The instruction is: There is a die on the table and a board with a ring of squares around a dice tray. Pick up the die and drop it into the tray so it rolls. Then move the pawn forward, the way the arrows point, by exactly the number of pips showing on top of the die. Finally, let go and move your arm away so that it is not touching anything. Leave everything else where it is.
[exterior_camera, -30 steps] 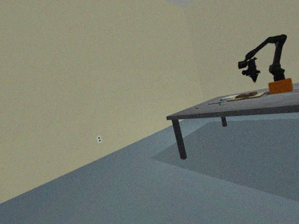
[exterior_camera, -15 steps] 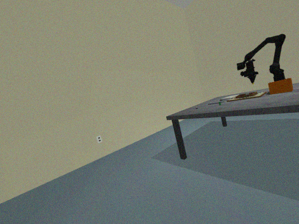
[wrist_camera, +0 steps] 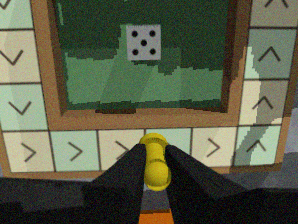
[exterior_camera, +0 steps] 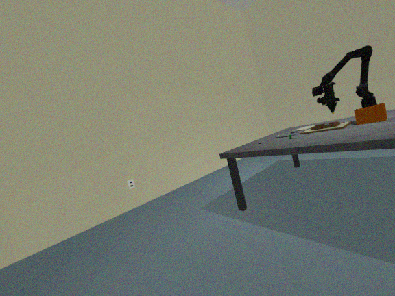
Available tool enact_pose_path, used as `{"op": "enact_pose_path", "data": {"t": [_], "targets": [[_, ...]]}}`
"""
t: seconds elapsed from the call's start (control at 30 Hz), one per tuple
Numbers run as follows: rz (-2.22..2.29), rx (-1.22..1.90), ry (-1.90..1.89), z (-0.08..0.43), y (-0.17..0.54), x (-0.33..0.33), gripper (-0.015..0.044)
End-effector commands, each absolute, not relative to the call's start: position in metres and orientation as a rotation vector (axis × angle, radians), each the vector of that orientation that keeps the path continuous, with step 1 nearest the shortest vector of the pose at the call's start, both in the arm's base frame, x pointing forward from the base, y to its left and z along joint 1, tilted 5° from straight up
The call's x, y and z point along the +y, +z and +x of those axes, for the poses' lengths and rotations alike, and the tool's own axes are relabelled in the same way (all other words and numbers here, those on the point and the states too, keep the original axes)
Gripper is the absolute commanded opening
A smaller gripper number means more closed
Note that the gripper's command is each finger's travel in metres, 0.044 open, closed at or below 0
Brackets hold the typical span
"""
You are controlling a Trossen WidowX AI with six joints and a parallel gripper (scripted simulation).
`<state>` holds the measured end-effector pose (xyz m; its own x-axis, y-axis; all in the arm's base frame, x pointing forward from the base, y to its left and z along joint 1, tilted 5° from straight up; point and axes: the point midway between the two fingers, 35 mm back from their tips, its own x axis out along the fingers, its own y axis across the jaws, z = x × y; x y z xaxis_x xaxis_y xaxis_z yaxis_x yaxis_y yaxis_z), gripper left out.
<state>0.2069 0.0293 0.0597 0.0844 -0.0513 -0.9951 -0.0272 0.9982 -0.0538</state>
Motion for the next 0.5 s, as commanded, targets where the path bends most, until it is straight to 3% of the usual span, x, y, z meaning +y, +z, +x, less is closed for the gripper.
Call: {"op": "enact_pose_path", "data": {"t": [0.0,0.47], "targets": [[-0.064,1.499,-0.016,0.211,0.052,0.014,0.0],[-0.068,1.494,-0.019,0.22,0.037,-0.037,0.0]]}}
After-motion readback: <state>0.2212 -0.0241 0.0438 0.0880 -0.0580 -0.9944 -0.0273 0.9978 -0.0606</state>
